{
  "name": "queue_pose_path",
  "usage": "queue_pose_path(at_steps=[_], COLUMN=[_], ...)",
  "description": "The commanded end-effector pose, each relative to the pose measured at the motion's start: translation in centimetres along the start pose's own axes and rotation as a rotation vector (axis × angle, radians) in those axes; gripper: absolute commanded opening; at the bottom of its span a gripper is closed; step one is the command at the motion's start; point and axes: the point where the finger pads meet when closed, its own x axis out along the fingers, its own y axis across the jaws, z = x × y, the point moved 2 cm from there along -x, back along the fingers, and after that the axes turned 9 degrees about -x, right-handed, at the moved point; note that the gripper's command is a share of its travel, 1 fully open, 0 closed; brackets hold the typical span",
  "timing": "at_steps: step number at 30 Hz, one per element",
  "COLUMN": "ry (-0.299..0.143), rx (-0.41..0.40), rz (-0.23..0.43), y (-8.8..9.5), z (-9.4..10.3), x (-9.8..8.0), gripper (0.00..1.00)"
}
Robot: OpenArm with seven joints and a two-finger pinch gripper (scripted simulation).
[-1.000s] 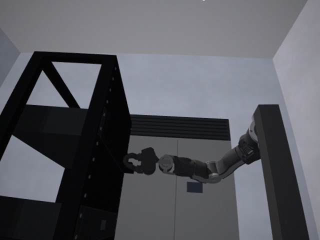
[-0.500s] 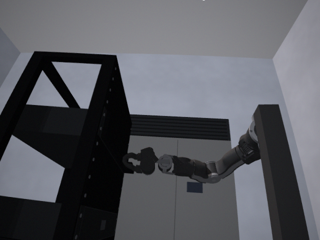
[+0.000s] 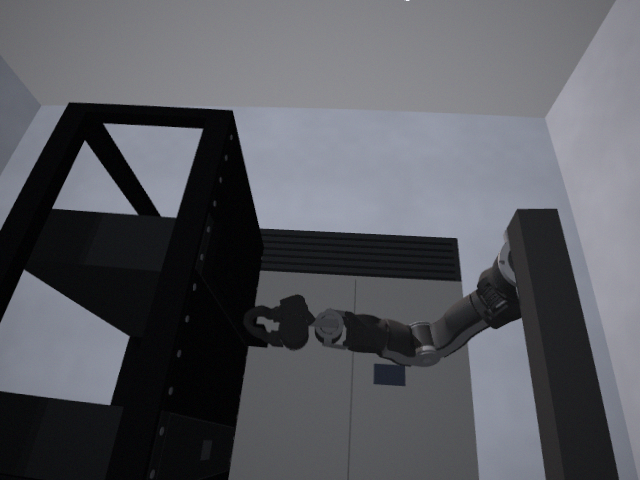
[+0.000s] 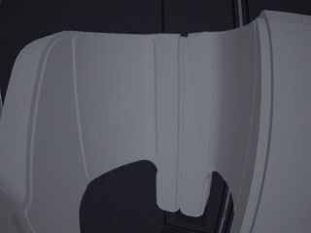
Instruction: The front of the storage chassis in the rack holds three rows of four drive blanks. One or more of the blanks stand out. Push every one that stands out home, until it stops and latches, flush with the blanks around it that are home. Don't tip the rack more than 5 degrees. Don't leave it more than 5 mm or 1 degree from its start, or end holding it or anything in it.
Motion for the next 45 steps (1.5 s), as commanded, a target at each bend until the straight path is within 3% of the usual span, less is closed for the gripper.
queue_pose_path(at_steps=[1, 45], ry=[0.004, 0.004], rx=[-0.003, -0.003], rz=[0.005, 0.004], y=[0.33, 0.31], z=[-0.04, -0.01], x=[0.07, 0.63], gripper=[0.00, 0.00])
